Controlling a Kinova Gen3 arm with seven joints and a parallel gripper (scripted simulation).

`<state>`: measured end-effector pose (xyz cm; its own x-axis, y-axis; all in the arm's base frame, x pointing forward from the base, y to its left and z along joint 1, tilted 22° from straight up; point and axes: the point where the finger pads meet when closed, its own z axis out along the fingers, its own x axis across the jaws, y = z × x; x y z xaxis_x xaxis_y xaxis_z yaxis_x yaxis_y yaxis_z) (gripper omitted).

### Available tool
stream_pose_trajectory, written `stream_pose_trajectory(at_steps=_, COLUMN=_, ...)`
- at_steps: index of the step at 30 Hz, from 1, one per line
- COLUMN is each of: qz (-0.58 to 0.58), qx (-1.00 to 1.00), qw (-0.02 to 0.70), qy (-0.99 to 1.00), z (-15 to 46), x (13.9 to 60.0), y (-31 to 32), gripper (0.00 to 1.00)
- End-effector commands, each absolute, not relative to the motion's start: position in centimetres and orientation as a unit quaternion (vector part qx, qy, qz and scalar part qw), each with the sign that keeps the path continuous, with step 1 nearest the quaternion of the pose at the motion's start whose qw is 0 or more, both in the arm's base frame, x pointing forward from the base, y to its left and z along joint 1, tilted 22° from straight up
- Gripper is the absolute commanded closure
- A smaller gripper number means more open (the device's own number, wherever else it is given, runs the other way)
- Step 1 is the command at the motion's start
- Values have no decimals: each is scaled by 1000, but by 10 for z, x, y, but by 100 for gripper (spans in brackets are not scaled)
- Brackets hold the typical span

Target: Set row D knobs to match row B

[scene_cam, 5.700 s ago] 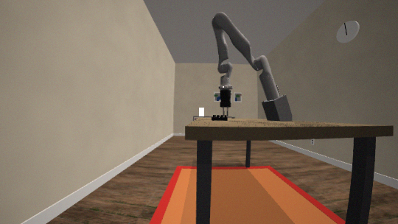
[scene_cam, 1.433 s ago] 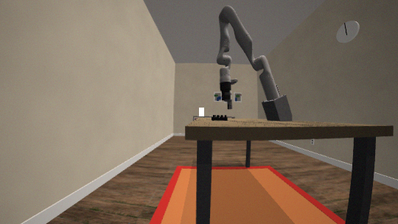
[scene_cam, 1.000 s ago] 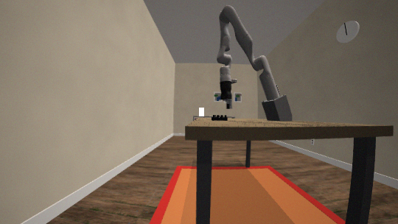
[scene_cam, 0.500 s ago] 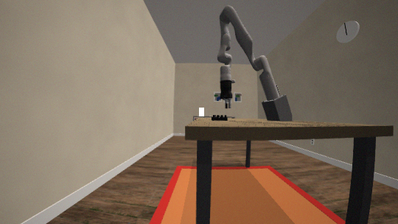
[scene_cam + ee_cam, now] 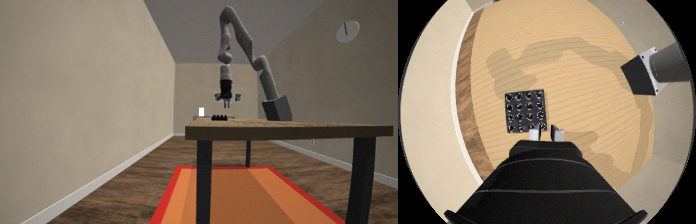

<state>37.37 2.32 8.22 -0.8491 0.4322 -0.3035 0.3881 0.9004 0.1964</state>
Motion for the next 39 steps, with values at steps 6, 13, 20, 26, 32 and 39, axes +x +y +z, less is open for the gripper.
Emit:
stream_pose_trajectory(at_steps=6, qz=57, qx=160, qw=184, qy=968, z=86, x=379, y=21, gripper=54)
stream_pose_trajectory(at_steps=13, qz=53, qx=142, qw=185, qy=971, z=87, x=380, y=21, gripper=54)
stream_pose_trajectory(at_steps=20, qz=51, qx=130, qw=186, qy=973, z=88, x=380, y=22, gripper=54)
stream_pose_trajectory(at_steps=26, qz=51, qx=127, qw=186, qy=973, z=88, x=380, y=22, gripper=54)
stream_pose_trajectory(at_steps=32, qz=51, qx=127, qw=186, qy=973, z=88, x=380, y=22, gripper=54)
stream_pose_trajectory(at_steps=39, qz=51, qx=127, qw=186, qy=973, z=88, x=380, y=22, gripper=54)
